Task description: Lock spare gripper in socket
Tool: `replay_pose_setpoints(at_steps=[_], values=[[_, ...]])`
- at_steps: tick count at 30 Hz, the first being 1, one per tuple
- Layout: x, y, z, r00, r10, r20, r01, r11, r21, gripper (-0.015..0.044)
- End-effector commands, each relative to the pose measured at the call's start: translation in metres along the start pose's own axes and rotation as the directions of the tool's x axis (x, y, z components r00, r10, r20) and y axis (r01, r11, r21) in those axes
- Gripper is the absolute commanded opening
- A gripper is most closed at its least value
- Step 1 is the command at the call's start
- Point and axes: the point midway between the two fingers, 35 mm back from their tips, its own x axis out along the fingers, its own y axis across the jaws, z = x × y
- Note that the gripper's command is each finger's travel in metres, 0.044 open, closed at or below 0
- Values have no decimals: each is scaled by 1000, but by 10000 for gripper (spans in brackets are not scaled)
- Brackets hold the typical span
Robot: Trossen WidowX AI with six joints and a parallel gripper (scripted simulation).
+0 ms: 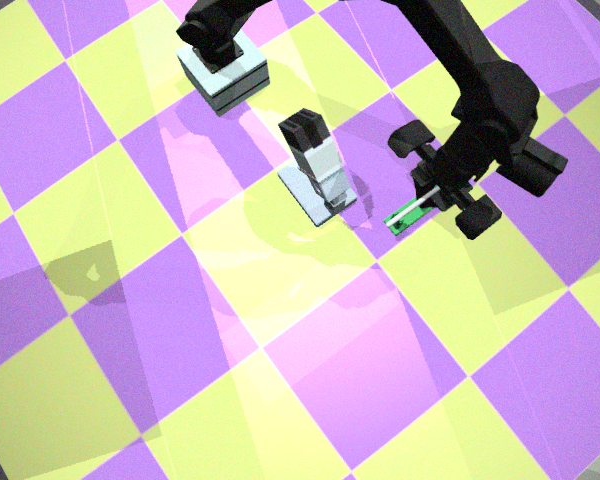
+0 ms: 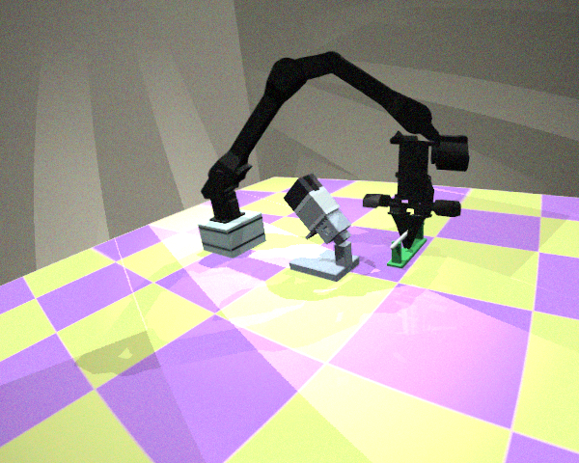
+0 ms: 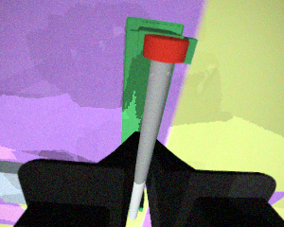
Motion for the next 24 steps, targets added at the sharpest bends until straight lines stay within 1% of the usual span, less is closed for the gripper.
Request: replay_pose_setpoints(at_steps=[1, 6, 20, 24], values=[[1, 0, -1, 1000, 0, -5, 0, 1000, -5, 0], [-8, -1, -3, 1000, 0, -5, 0, 1000, -5, 0], [-61, -1, -17, 1000, 0, -5, 0, 1000, -5, 0], [-67, 0, -18, 1000, 0, -5, 0, 1000, -5, 0]])
